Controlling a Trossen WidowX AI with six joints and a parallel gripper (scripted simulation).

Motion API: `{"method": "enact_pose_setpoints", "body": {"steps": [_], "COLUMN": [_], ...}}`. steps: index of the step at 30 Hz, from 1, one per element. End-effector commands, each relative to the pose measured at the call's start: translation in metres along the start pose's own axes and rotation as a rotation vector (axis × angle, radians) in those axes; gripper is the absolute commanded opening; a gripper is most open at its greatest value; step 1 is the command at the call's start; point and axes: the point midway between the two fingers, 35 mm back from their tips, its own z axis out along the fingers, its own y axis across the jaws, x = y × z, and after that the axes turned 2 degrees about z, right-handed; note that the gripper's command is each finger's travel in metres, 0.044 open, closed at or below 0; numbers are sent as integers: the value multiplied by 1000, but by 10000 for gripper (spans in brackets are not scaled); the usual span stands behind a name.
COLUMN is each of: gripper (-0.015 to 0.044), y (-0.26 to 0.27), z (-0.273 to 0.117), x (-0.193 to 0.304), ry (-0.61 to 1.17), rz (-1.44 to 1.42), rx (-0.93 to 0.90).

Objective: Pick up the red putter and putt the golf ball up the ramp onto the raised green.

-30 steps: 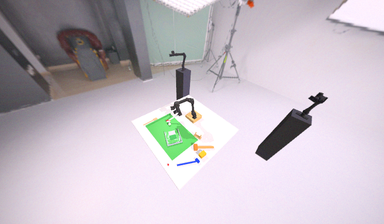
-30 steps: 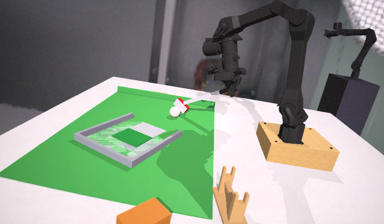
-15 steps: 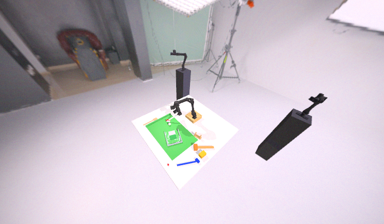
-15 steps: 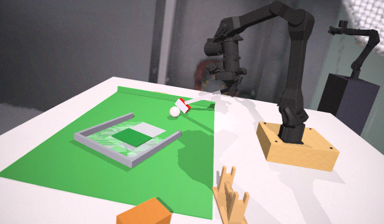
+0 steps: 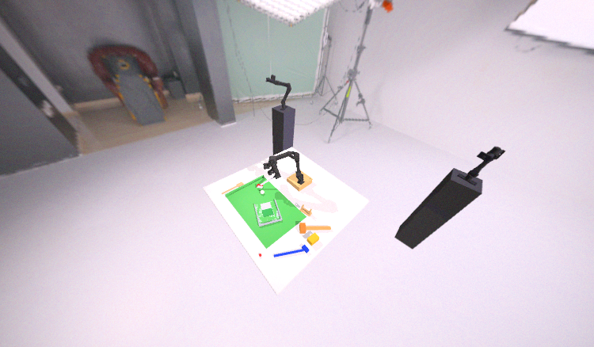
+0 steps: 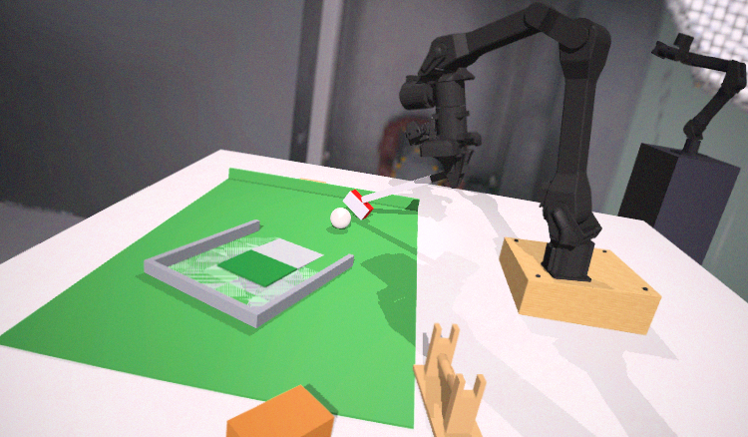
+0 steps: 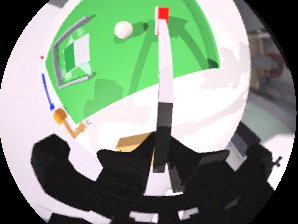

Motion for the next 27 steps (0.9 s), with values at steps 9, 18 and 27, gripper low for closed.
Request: {"method": "enact_pose_setpoints", "body": {"steps": [9, 18, 27], "gripper": [0, 0, 0], "y": [128, 129, 128], "z": [-1, -13, -58], "x": [6, 9, 24], "ry": [-7, -16, -47], "rz": [-16, -16, -15], "rx": [-15, -17, -25]}}
